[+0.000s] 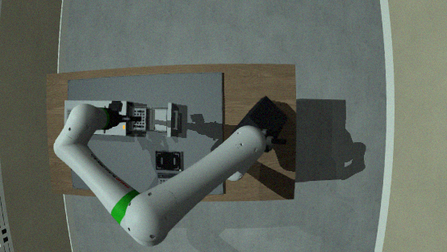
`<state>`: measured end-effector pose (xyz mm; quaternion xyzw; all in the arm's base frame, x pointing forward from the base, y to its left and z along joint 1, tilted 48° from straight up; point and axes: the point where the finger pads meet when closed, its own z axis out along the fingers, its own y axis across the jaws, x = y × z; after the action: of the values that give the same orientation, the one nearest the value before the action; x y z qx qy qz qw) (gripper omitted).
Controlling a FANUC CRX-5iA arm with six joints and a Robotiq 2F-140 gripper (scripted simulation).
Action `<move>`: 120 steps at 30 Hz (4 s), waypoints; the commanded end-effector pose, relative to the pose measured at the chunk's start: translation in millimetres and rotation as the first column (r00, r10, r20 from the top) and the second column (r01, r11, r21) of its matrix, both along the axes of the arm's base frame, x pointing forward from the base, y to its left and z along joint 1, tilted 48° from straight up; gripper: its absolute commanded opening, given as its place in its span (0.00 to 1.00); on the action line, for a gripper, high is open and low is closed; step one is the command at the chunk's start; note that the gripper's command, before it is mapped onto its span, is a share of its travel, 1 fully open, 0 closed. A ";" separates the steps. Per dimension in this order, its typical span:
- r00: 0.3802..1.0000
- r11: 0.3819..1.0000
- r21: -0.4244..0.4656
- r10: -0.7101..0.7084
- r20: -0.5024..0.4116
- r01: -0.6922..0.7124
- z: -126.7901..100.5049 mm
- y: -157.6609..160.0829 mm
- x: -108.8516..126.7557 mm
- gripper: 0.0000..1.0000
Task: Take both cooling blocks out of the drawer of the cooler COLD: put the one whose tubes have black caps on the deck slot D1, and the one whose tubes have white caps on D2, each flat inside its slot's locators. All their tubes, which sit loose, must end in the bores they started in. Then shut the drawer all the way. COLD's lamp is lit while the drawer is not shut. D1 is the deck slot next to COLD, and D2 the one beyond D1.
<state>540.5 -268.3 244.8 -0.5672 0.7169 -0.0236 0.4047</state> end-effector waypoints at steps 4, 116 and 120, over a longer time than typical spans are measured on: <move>1.000 1.000 -0.001 -0.001 0.001 0.001 -2.4 1.4 2.3 0.66; 1.000 1.000 -0.001 -0.001 0.001 0.001 -63.0 42.4 57.1 0.42; 1.000 1.000 -0.001 -0.001 0.001 0.001 -63.0 42.4 57.1 0.39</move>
<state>597.7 -225.2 181.3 -0.5671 0.7169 -0.0237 0.4047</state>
